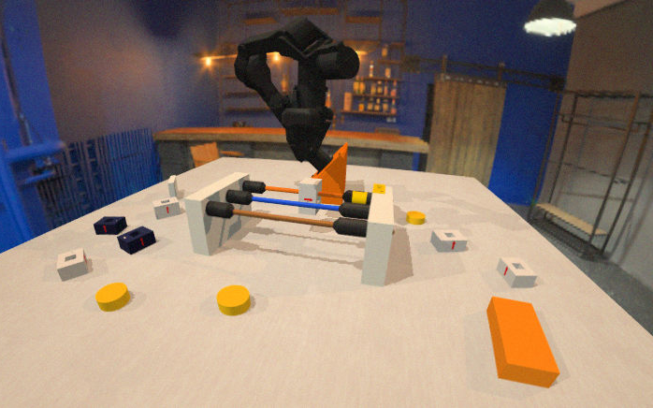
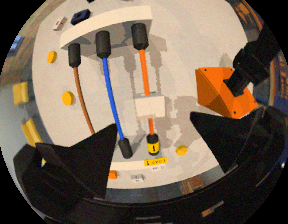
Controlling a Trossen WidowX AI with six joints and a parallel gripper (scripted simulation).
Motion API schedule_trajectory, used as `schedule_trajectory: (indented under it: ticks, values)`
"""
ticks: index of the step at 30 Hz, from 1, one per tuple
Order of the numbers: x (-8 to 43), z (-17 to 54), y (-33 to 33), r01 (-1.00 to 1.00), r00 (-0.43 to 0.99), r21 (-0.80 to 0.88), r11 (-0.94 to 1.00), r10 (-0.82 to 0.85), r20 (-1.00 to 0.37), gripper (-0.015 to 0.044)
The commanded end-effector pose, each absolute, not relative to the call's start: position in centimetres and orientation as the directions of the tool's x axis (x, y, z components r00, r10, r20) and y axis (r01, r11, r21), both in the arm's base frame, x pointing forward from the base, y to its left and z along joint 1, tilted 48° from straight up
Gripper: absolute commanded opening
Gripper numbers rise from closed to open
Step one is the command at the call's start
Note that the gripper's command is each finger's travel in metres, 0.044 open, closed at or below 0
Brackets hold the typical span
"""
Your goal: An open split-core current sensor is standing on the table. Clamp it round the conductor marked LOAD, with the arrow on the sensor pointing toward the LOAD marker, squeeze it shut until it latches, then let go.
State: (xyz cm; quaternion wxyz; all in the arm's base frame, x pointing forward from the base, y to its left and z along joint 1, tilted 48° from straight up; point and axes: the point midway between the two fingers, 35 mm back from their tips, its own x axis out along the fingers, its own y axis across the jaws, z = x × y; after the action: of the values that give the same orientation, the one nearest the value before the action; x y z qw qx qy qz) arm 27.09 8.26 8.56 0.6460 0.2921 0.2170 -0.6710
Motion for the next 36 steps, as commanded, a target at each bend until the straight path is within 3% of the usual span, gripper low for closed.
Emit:
schedule_trajectory:
  ticks: [1,21,25,29,33,35,36]
  values:
    - [27.0,8.5,8.3,0.993,0.002,0.087,-0.077,-0.739,-0.674,0.0440]
    - [27.0,8.4,8.3,0.995,0.010,0.078,-0.057,-0.746,-0.665,0.0440]
    - [24.5,5.5,9.7,0.968,0.141,-0.109,0.226,-0.847,-0.512,0.0440]
    - [21.5,2.9,10.5,0.794,0.369,-0.379,0.475,-0.872,-0.320,0.0440]
    - [18.9,1.4,10.8,0.540,0.609,-0.636,0.552,-0.778,-0.157,0.0440]
    - [18.6,1.3,10.8,0.494,0.648,-0.676,0.547,-0.750,-0.133,0.0440]
    - [19.0,1.5,10.9,0.579,0.575,-0.600,0.552,-0.798,-0.180,0.0440]
